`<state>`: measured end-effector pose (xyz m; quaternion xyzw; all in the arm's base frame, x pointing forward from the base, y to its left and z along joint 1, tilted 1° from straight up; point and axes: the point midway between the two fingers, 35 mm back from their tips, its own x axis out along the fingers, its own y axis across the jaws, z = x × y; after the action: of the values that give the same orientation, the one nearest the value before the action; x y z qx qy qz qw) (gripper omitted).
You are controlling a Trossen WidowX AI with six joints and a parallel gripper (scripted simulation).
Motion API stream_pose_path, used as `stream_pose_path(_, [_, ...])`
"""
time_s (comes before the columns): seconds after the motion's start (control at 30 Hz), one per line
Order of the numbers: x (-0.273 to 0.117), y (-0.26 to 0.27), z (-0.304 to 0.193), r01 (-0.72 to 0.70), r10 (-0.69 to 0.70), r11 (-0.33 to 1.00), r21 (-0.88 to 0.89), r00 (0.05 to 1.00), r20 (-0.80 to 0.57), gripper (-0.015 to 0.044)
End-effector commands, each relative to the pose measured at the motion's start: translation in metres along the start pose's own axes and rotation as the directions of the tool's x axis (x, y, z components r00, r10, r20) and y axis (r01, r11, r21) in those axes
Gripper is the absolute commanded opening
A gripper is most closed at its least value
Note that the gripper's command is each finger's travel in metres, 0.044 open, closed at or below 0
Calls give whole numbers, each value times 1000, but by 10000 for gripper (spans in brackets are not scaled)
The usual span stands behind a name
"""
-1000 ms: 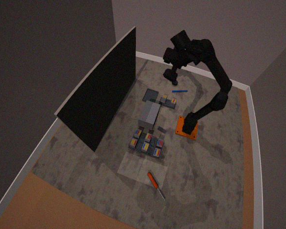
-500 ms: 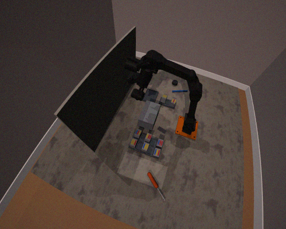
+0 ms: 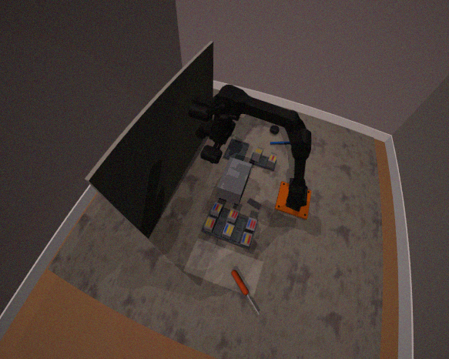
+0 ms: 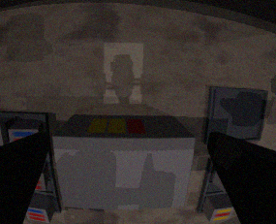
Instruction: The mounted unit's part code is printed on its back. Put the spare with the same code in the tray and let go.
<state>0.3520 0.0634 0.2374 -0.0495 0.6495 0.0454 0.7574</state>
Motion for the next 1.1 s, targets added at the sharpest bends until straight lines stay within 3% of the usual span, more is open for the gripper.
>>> stream_pose_path(0.0, [0,1,-1,-3,3,1000,7,1000,-4,440])
stream_pose_path(0.17, [3,13,-1,-8,7,997,-82,1000,-10,440])
stream_pose_path(0.3, [18,67,-6,-37,22,890,-453,999,-38,440])
stream_pose_path(0.47, [39,152,-33,-87,26,444,-892,996,-85,440])
stream_pose_path(0.6, [52,204,-62,-112,15,27,-993,994,-111,440])
stream_pose_path(0.8, [53,208,-65,-113,14,0,-994,994,-113,440])
stream_pose_path(0.97, [78,210,-65,-113,14,0,-994,994,-113,309])
stream_pose_path(1.07, [93,211,-66,-113,14,0,-994,994,-113,300])
